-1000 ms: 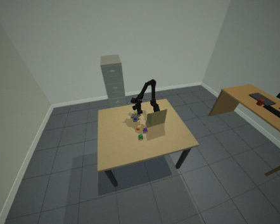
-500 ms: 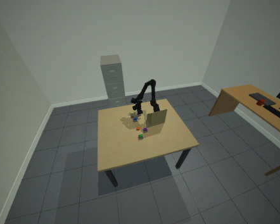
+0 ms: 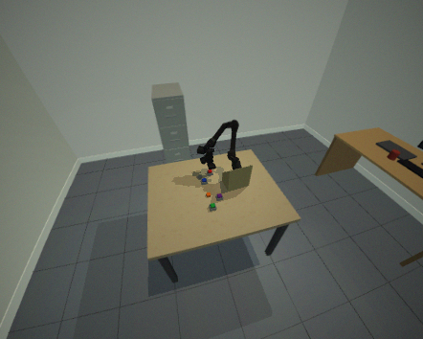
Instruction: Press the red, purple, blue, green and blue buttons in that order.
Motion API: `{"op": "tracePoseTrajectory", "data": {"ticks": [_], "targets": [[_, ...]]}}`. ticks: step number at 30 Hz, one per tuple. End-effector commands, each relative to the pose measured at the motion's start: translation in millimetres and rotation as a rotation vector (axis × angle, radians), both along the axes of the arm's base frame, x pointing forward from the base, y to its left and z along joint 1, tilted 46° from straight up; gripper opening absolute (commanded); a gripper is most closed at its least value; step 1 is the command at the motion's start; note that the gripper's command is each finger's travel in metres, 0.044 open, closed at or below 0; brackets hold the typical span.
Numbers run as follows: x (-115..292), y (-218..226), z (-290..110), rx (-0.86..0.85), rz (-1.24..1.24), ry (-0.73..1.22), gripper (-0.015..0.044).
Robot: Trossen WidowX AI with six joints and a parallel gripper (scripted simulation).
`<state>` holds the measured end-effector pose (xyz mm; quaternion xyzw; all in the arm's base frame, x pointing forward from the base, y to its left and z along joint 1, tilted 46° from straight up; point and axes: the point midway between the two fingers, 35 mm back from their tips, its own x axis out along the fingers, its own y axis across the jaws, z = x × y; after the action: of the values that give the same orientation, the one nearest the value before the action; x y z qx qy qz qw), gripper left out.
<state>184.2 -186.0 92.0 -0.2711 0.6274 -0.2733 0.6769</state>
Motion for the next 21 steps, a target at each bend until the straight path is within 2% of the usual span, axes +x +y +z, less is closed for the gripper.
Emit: {"op": "tracePoseTrajectory", "data": {"ticks": [1, 4, 11, 16, 21], "targets": [[0, 26, 28, -0.004, 0.002, -0.011, 0.0020], [-3, 38, 41, -0.008, 0.004, -0.011, 0.0020], [3, 44, 35, 0.005, 0.007, -0.014, 0.0020], [39, 90, -7, 0.079, 0.024, -0.018, 0.0020], [55, 145, -55, 0.116, 0.024, -0.003, 0.0020]]}}
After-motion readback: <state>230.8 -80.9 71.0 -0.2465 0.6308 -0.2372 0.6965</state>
